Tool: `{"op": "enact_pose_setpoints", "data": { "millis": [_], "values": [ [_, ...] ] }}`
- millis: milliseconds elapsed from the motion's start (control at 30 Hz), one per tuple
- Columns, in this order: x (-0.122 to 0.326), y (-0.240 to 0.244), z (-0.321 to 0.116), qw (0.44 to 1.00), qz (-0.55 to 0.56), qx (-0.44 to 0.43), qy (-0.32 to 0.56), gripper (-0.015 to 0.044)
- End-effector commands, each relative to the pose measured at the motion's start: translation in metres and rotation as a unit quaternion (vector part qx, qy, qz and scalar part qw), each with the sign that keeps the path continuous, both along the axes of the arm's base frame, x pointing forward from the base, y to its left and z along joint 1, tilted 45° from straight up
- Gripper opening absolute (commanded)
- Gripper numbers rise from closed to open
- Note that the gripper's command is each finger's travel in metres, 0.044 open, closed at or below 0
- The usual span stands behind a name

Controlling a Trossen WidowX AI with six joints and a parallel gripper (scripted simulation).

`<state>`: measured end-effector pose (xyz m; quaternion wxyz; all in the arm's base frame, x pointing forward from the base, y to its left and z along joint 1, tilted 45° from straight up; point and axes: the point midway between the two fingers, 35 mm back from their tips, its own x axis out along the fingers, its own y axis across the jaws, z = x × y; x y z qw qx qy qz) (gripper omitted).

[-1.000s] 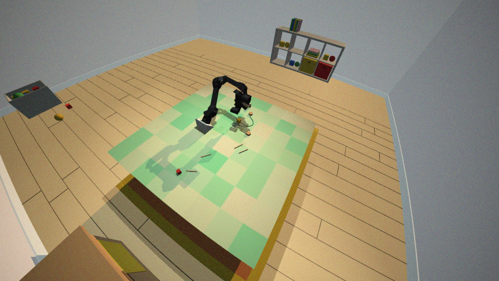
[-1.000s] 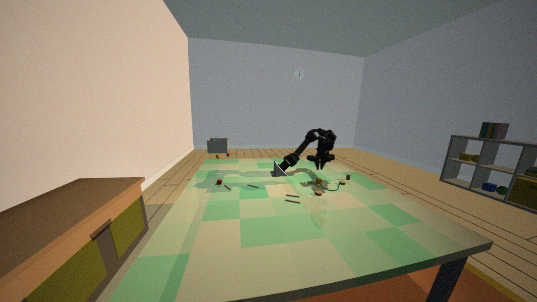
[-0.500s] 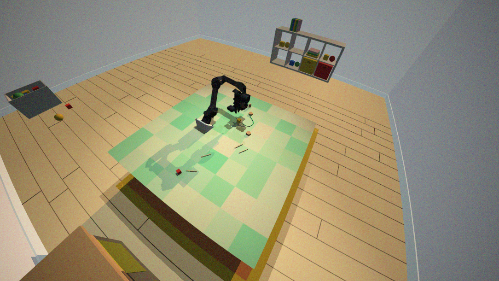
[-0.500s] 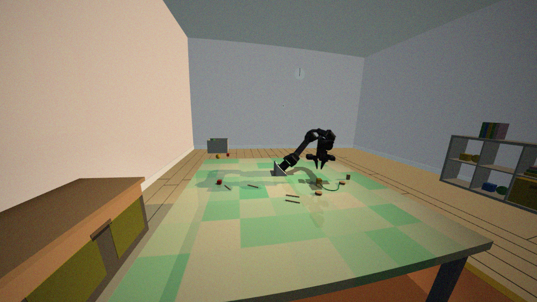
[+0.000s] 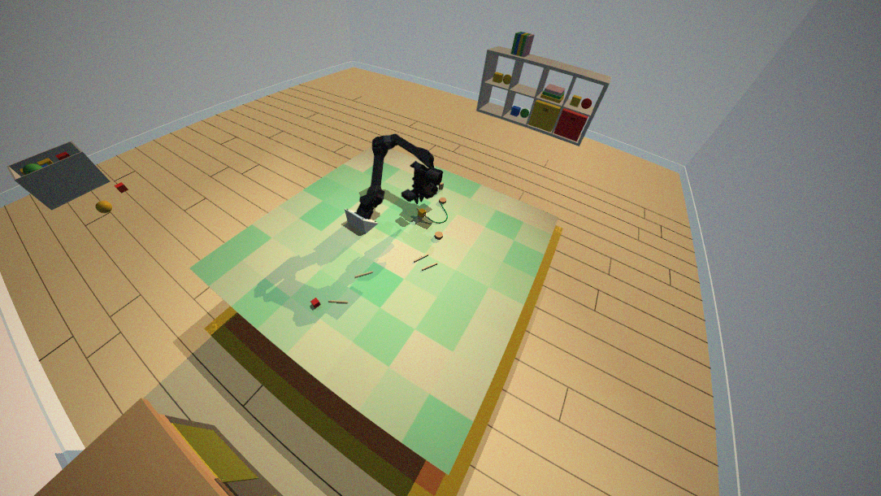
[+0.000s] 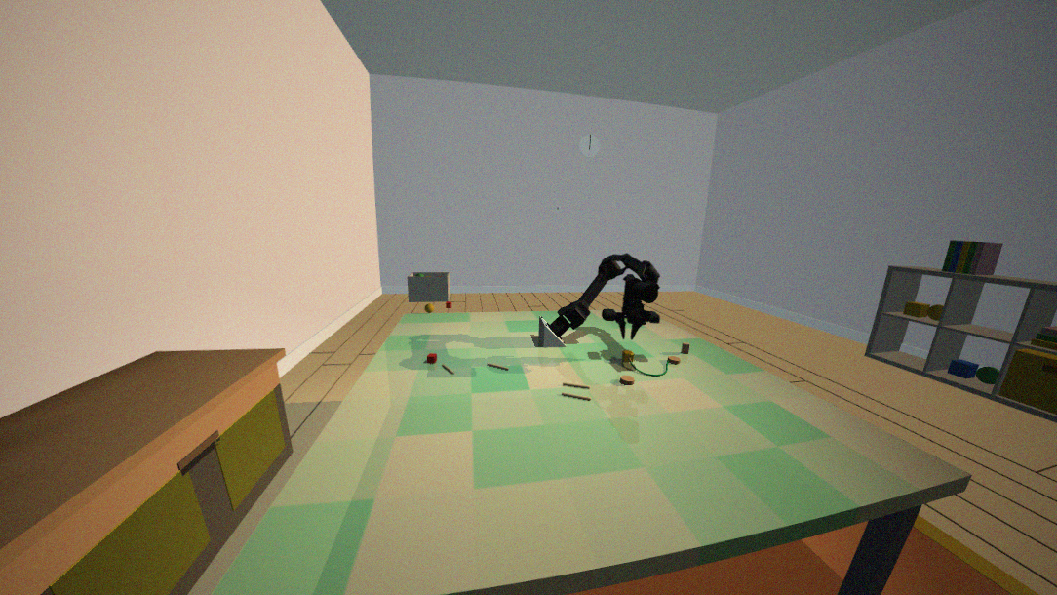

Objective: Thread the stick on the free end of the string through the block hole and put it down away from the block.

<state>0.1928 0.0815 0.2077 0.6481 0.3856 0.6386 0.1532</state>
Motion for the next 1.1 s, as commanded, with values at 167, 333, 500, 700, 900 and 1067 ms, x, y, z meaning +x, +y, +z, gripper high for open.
{"op": "enact_pose_setpoints", "data": {
  "millis": [167,333,500,700,900,1067],
  "values": [
    [0.002,0.010,-0.011,1.000,-0.001,-0.003,-0.001,0.0122],
    [0.003,0.015,-0.016,1.000,-0.001,-0.003,-0.002,0.0122],
    [0.004,0.021,-0.022,1.000,-0.001,-0.003,-0.002,0.0122],
    [0.005,0.028,-0.028,1.000,-0.002,-0.001,-0.002,0.0122],
    [0.005,0.036,-0.034,1.000,-0.002,0.001,-0.003,0.0122],
    [0.005,0.042,-0.039,1.000,-0.002,0.004,-0.003,0.0122]
  ]
}}
